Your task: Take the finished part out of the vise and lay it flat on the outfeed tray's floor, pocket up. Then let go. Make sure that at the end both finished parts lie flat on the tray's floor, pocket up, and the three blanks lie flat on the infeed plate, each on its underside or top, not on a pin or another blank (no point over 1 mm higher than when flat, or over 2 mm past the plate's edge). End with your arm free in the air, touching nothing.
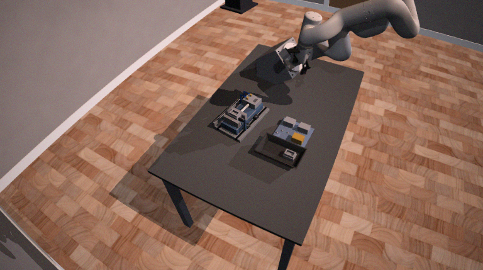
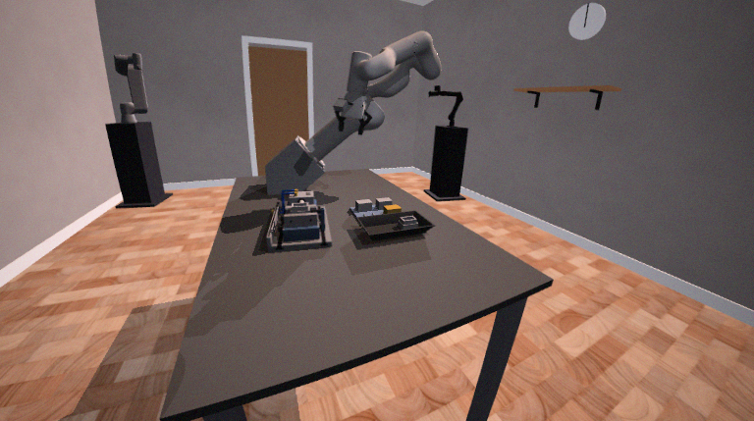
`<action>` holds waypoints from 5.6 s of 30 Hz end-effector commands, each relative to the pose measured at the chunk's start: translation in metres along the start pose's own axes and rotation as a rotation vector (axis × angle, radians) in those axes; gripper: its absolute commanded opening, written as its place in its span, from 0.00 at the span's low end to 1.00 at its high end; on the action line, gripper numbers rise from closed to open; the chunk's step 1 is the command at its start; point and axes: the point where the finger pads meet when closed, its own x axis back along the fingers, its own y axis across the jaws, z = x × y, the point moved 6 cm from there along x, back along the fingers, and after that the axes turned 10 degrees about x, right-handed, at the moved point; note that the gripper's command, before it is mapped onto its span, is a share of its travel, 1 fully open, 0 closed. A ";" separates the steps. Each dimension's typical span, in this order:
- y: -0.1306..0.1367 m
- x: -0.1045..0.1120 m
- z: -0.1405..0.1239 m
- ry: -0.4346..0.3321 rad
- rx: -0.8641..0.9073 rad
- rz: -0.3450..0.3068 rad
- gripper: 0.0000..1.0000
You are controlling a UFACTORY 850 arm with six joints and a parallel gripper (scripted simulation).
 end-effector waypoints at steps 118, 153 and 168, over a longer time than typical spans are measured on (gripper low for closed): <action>0.062 -0.155 0.359 -0.124 -0.977 0.082 0.69; 0.061 -0.159 0.359 -0.124 -0.977 0.082 0.69; 0.059 -0.177 0.358 -0.124 -0.977 0.082 0.69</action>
